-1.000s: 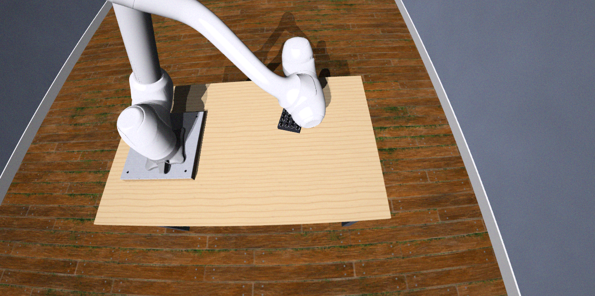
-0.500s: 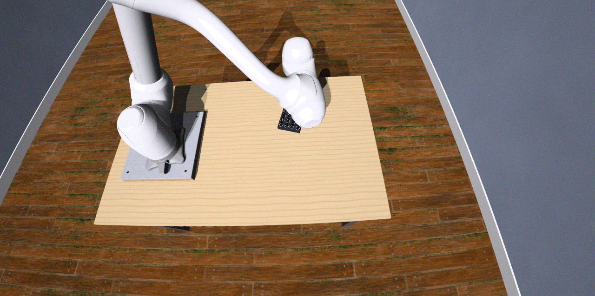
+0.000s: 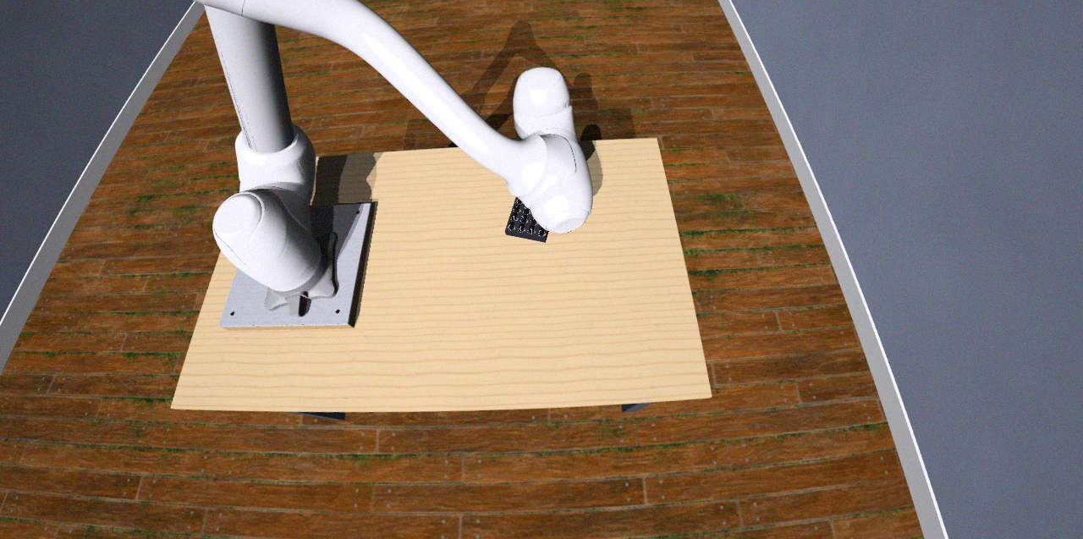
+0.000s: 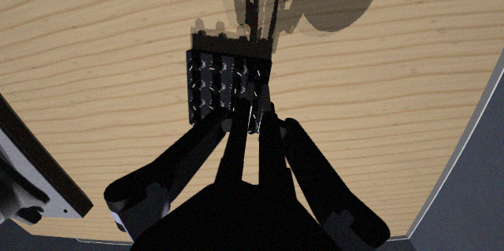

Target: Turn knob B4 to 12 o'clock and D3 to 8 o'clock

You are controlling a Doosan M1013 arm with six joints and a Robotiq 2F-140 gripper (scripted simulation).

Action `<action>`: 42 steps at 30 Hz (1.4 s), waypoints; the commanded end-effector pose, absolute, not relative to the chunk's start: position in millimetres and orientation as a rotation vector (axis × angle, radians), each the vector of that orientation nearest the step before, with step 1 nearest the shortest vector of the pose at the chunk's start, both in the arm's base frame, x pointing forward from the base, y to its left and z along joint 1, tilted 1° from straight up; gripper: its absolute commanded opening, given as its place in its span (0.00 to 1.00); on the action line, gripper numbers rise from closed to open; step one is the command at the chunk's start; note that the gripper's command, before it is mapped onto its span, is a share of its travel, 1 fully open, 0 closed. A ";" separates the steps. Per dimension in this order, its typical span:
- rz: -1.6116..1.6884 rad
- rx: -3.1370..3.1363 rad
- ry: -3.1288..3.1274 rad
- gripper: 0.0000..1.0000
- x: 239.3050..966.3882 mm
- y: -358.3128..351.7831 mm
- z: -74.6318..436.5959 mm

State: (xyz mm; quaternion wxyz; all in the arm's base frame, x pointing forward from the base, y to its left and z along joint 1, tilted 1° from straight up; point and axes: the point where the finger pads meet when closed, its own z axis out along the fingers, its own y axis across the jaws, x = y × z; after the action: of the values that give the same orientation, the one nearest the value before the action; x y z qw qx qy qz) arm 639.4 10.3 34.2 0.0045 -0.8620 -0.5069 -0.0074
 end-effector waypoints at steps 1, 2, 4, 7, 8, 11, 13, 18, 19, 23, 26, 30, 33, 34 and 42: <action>-0.024 -2.693 -1.600 0.05 639.4 10.3 34.3; -0.024 -2.690 -1.605 0.05 639.4 10.3 34.3; -0.024 -2.682 -1.618 0.05 639.4 10.3 34.3; -0.024 -2.666 -1.645 0.05 639.4 10.3 34.3; -0.024 -2.666 -1.645 0.05 639.4 10.3 34.3; -0.024 -2.653 -1.667 0.05 639.4 10.3 34.3; -0.024 -2.637 -1.692 0.05 639.4 10.3 34.3; -0.024 -2.585 -1.772 0.05 639.4 10.3 34.3; -0.024 -2.572 -1.790 0.05 639.4 10.3 34.3; -0.025 -2.513 -1.872 0.05 639.4 10.3 34.3; -0.025 -2.497 -1.895 0.05 639.4 10.3 34.3; -0.025 -2.422 -1.991 0.05 639.4 10.3 34.3; -0.026 -2.357 -2.068 0.05 639.4 10.3 34.3; -0.026 -2.334 -2.094 0.05 639.4 10.3 34.3; -0.027 -2.149 -2.286 0.05 639.4 10.3 34.3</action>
State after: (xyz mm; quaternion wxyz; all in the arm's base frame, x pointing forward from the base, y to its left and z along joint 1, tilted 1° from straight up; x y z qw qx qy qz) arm 639.4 10.4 34.2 0.0009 -0.7021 -0.7120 -0.0068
